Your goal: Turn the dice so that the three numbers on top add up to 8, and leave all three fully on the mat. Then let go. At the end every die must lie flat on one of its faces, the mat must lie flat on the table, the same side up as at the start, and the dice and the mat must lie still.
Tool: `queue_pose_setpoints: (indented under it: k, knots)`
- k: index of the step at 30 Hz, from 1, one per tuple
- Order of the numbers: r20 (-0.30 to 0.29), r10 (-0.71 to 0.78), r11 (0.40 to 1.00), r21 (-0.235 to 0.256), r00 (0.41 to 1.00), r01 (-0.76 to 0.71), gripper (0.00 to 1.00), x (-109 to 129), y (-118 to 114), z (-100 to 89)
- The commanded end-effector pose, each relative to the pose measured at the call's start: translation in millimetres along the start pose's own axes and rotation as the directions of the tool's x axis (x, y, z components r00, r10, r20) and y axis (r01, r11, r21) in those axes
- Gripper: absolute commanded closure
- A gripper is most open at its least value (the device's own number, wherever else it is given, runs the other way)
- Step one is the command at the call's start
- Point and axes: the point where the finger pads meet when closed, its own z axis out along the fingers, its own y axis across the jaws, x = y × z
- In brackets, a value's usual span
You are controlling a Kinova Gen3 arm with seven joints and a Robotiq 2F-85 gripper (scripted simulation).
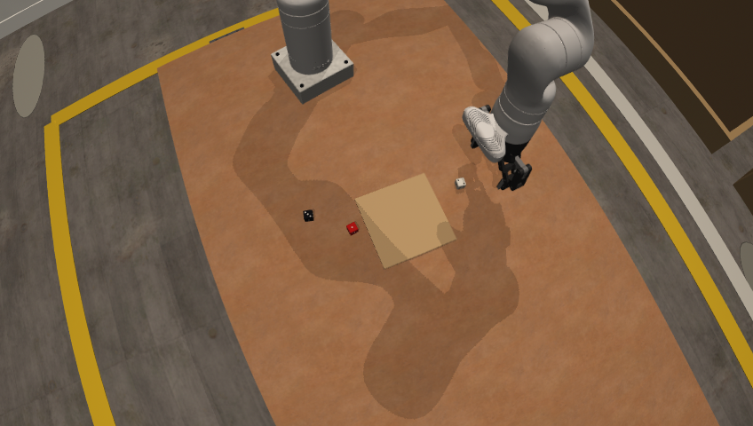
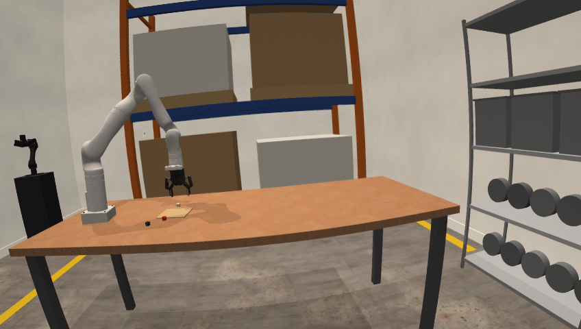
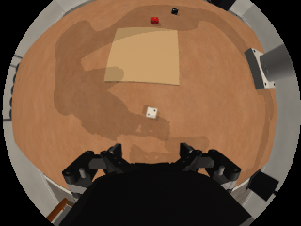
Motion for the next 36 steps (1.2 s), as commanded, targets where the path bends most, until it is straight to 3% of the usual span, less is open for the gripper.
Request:
queue_pose_setpoints:
  k: [1,14,28,36]
  knots:
    - [0.001,0.0,1.0,0.001,1.0,0.0,0.0,0,0,-0.6]
    - [0.001,0.0,1.0,0.001,1.0,0.0,0.0,0,0,-16.0]
    - [0.001,0.0,1.0,0.001,1.0,0.0,0.0,0,0,-95.6]
    - [0.001,0.0,1.0,0.001,1.0,0.0,0.0,0,0,-112.1]
